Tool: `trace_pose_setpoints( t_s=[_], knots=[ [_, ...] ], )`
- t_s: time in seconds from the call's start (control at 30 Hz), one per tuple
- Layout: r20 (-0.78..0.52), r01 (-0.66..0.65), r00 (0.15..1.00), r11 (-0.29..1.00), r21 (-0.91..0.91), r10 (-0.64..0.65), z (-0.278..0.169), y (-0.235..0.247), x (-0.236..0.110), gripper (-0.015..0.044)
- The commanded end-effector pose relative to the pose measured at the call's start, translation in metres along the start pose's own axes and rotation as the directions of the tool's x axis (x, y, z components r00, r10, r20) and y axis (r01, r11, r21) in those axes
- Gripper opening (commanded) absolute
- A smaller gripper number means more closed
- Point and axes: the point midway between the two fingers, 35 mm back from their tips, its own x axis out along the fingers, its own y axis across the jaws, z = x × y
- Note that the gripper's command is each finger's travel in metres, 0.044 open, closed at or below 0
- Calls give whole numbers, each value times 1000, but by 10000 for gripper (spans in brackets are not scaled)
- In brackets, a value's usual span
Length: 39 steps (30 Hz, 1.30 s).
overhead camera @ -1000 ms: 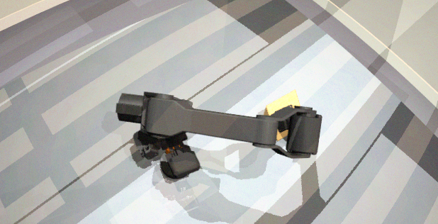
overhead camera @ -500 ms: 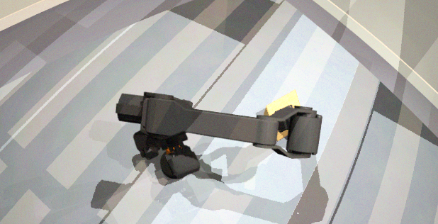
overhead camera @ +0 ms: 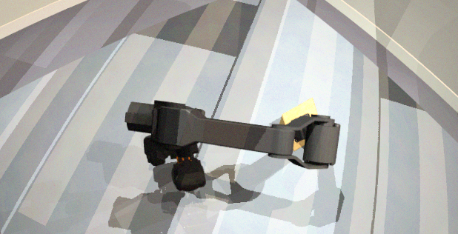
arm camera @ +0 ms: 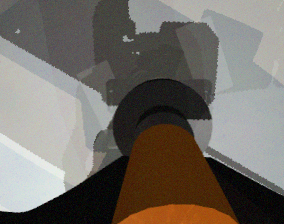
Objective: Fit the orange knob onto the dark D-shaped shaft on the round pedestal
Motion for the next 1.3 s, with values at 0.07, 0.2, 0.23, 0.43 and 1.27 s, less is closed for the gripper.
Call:
trace_pose_setpoints(
  t_s=[0.07,0.2,0.23,0.43,1.27],
  knots=[
    [4,0,1000,1000,7,-1,0,-1,2,0],
    [4,0,1000,1000,7,-1,0,0,1,0],
    [4,0,1000,1000,7,-1,0,0,1,0],
    [4,1,1000,1000,7,-1,1,1,-1,0],
    [4,0,1000,977,215,0,1,0,1,0]
  ],
)
